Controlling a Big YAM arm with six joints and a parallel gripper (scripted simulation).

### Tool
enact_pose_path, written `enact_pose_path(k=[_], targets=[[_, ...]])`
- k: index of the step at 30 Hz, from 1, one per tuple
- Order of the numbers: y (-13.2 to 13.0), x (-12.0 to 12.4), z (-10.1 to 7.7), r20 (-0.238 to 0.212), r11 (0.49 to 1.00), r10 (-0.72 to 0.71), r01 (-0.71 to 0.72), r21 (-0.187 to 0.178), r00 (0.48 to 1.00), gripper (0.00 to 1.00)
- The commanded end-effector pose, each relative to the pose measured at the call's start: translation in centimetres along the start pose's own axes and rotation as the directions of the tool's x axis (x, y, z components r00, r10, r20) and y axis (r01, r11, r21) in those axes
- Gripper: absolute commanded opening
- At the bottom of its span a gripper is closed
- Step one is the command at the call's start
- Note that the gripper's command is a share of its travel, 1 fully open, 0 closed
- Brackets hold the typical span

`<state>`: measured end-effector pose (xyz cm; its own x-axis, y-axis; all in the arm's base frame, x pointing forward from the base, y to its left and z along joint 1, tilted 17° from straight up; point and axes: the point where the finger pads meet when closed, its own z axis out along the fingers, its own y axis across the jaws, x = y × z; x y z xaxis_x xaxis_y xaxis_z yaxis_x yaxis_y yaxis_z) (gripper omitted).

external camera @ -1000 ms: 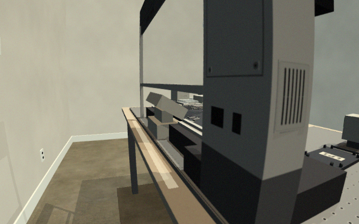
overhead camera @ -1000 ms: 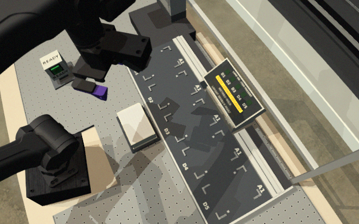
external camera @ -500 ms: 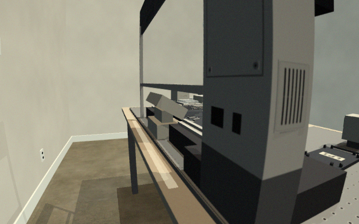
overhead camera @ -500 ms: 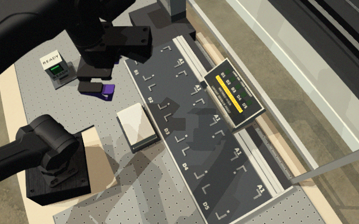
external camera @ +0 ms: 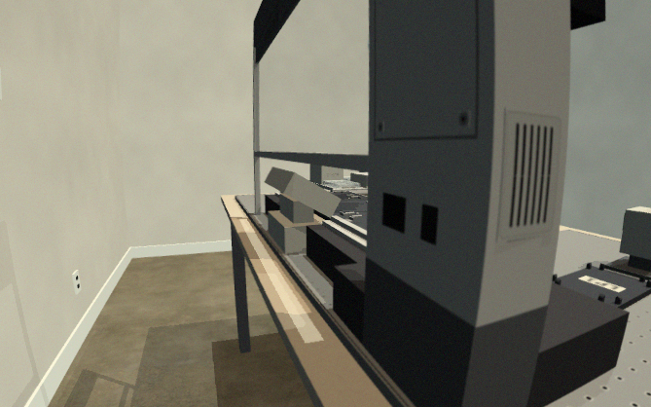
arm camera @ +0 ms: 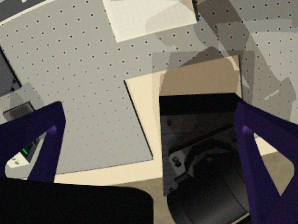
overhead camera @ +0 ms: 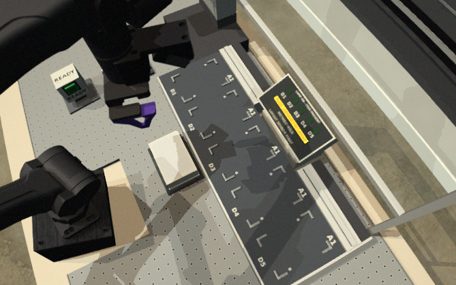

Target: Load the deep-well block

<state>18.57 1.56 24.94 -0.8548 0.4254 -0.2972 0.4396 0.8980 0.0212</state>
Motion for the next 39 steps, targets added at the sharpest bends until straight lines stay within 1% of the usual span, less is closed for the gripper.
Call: enact_pose_path(k=[1,4,6,11,14,15,17,21,23,30,38,39], targets=[[0.3,-0.6,-1.2,0.028,0.994,-0.111,0.111,-0.017,0.993,1.00],[0.3,-0.6,-1.2,0.029,0.985,-0.170,0.171,-0.016,0.985,1.00],[0.3,-0.6,-1.2,0.029,0.985,-0.170,0.171,-0.016,0.985,1.00],[0.3,-0.7,-1.2,0.030,0.963,-0.268,0.268,-0.013,0.963,1.00],[0.3,-0.7,-1.2,0.030,0.962,-0.272,0.273,-0.013,0.962,1.00],[-0.1,0.3,-0.6,0.013,0.952,-0.306,0.306,-0.006,0.952,1.00],[0.1,-0.1,-1.1,0.028,0.941,-0.337,0.337,-0.011,0.941,1.00],[0.1,-0.4,-1.0,0.026,0.915,-0.403,0.403,-0.005,0.915,1.00],[0.1,-0.4,-1.0,0.026,0.915,-0.403,0.403,-0.005,0.915,1.00],[0.1,-0.4,-1.0,0.027,0.850,-0.526,0.527,-0.002,0.850,1.00],[0.1,-0.4,-1.0,0.027,0.755,-0.655,0.655,0.002,0.755,1.00],[0.1,-0.4,-1.0,0.027,0.755,-0.655,0.655,0.002,0.755,1.00]])
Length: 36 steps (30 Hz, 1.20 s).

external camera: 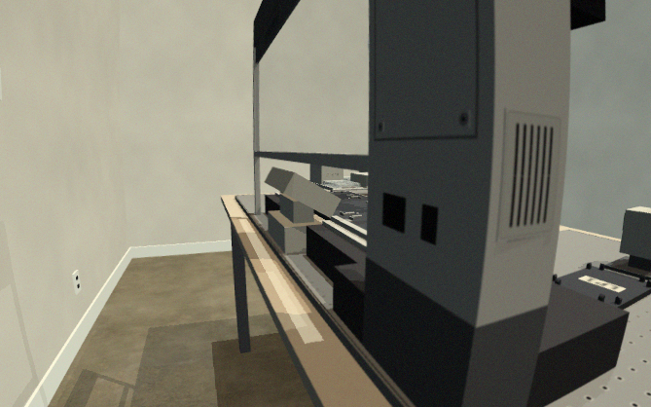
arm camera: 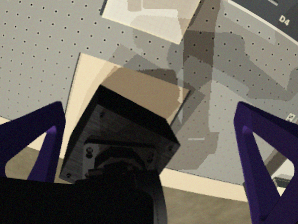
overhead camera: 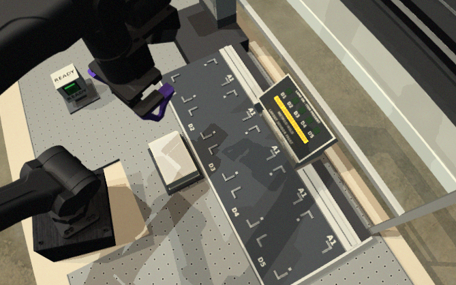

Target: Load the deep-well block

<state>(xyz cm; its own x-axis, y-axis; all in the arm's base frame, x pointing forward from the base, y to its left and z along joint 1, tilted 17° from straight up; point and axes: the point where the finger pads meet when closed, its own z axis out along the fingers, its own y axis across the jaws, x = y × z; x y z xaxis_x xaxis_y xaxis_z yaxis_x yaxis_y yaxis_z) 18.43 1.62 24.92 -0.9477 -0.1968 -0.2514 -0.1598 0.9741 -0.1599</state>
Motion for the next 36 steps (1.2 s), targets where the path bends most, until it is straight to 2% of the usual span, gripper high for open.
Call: enact_pose_path(k=[1,8,16,22,23,26,33,36], targets=[[-0.23,-0.53,-1.02,0.026,0.997,-0.073,0.073,0.003,0.997,1.00],[-0.22,-0.53,-1.02,0.025,0.977,-0.212,0.211,0.006,0.977,1.00],[-0.22,-0.53,-1.02,0.024,0.931,-0.365,0.365,0.010,0.931,1.00],[-0.23,-0.53,-1.01,0.024,0.914,-0.406,0.406,0.011,0.914,1.00],[0.12,0.37,-0.50,0.012,0.898,-0.439,0.439,0.004,0.898,1.00],[-0.16,-0.43,-1.23,0.029,0.878,-0.479,0.478,0.015,0.877,1.00],[-0.16,-0.50,-1.17,0.026,0.803,-0.596,0.596,0.018,0.803,1.00],[-0.17,-0.50,-1.17,0.025,0.791,-0.611,0.611,0.019,0.791,1.00]])
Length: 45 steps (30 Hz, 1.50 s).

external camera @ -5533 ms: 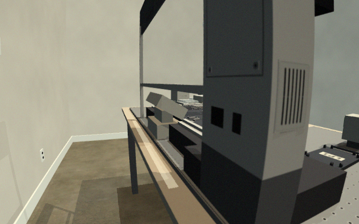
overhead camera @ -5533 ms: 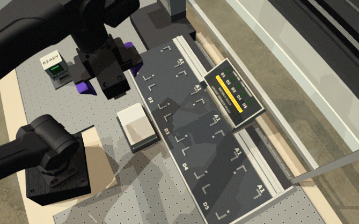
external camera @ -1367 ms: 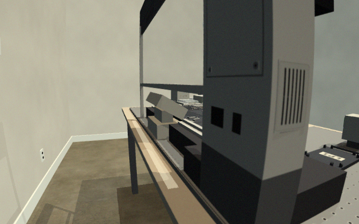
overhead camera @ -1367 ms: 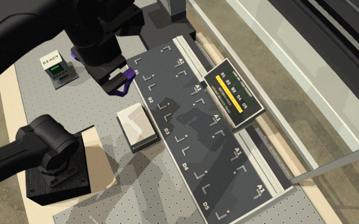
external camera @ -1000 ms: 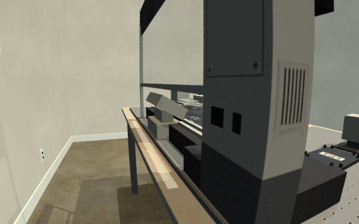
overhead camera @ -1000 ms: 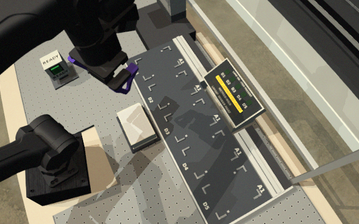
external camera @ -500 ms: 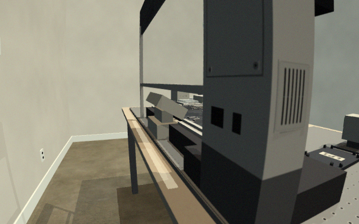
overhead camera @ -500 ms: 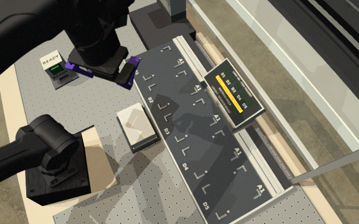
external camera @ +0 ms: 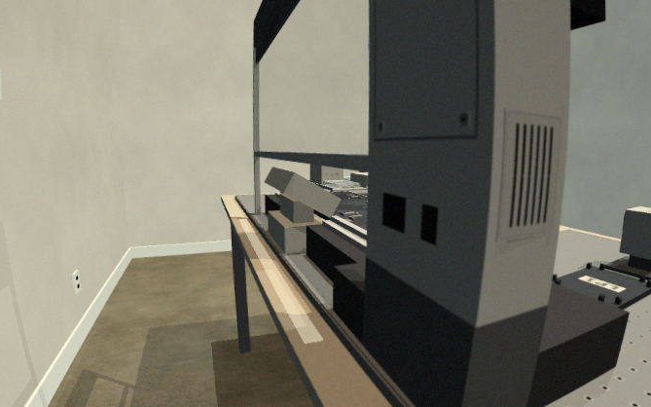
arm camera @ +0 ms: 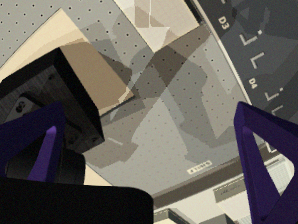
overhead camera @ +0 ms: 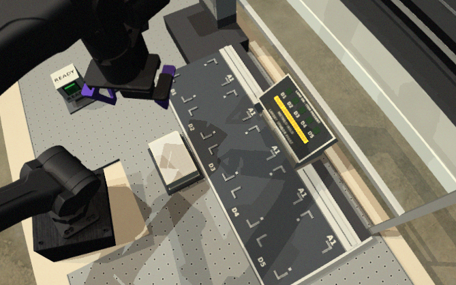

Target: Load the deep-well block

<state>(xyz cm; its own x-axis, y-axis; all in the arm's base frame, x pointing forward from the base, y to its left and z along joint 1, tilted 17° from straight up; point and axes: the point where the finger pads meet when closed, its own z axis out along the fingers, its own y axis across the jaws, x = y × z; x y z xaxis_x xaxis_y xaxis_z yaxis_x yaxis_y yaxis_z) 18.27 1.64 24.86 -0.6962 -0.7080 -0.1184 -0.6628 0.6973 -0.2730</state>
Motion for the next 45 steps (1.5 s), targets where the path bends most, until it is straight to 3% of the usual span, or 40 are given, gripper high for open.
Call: enact_pose_path(k=[1,16,29,33,35,37,38,45], targets=[[-0.5,-0.4,-1.2,0.026,0.996,-0.084,0.084,0.020,0.996,1.00],[-0.5,-0.4,-1.2,0.020,0.941,-0.338,0.338,0.025,0.941,1.00],[-0.5,-0.4,-1.1,0.012,0.822,-0.569,0.568,0.028,0.822,1.00],[-0.5,-0.4,-1.1,0.012,0.820,-0.573,0.572,0.028,0.820,1.00],[-1.9,-1.6,-2.3,0.028,0.827,-0.561,0.558,0.062,0.828,1.00],[-2.1,-1.7,-2.3,0.025,0.827,-0.561,0.558,0.063,0.828,1.00],[-1.4,-1.1,-1.0,0.012,0.825,-0.565,0.564,0.032,0.825,1.00],[-1.2,-1.0,-1.4,0.017,0.825,-0.564,0.564,0.036,0.825,1.00]])
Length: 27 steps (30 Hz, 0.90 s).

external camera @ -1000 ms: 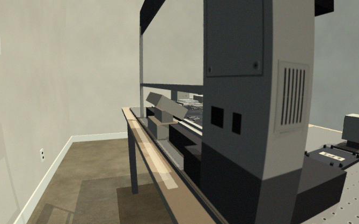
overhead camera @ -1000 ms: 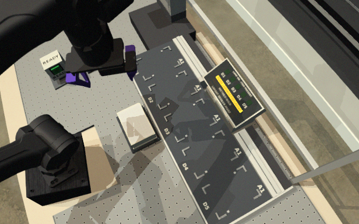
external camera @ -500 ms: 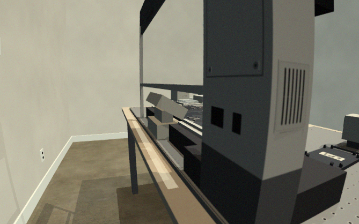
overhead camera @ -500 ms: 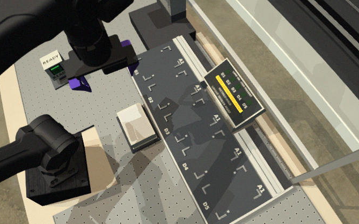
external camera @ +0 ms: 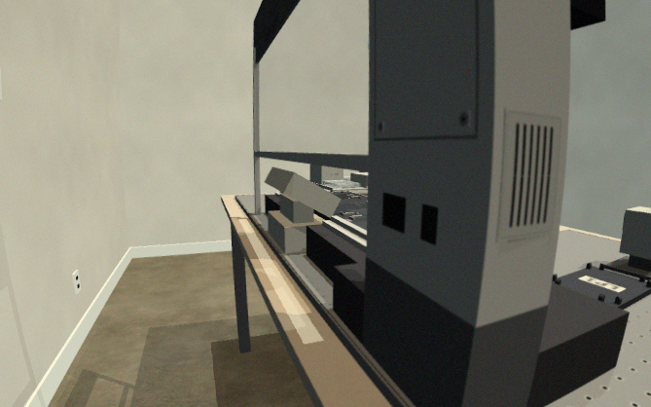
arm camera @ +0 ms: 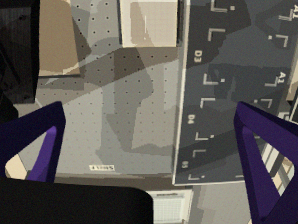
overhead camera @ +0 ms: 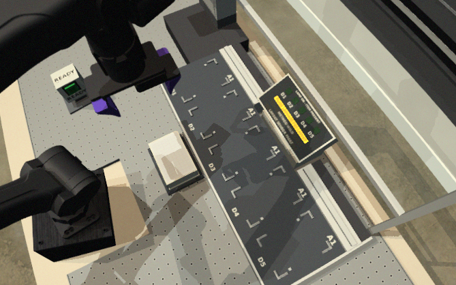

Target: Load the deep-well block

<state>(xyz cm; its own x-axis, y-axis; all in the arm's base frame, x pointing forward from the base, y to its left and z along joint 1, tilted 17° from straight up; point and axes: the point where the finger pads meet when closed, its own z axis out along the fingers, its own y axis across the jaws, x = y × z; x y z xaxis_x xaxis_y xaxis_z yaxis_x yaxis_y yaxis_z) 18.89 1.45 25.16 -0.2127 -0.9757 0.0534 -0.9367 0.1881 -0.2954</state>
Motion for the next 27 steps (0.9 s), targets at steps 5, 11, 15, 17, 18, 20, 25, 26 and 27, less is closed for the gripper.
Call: enact_pose_path(k=[5,11,15,17,18,20,25,26,27], targets=[[-0.3,-0.2,0.2,0.009,1.000,-0.023,0.023,0.015,1.000,1.00],[-0.4,-0.1,1.3,0.006,1.000,-0.020,0.020,0.009,1.000,1.00],[-0.4,-0.1,2.0,0.005,1.000,-0.017,0.017,0.008,1.000,1.00],[-0.4,-0.1,2.3,0.006,1.000,-0.017,0.017,0.010,1.000,1.00],[-0.4,-0.1,2.5,0.006,1.000,-0.020,0.020,0.010,1.000,1.00],[-0.4,-0.1,2.9,0.005,1.000,-0.020,0.020,0.007,1.000,1.00],[-0.4,0.0,3.3,0.006,1.000,-0.017,0.017,0.013,1.000,1.00],[-0.4,-0.1,3.5,0.005,1.000,-0.017,0.017,0.010,1.000,1.00],[-0.4,-0.1,3.7,0.005,1.000,-0.018,0.017,0.008,1.000,1.00]])
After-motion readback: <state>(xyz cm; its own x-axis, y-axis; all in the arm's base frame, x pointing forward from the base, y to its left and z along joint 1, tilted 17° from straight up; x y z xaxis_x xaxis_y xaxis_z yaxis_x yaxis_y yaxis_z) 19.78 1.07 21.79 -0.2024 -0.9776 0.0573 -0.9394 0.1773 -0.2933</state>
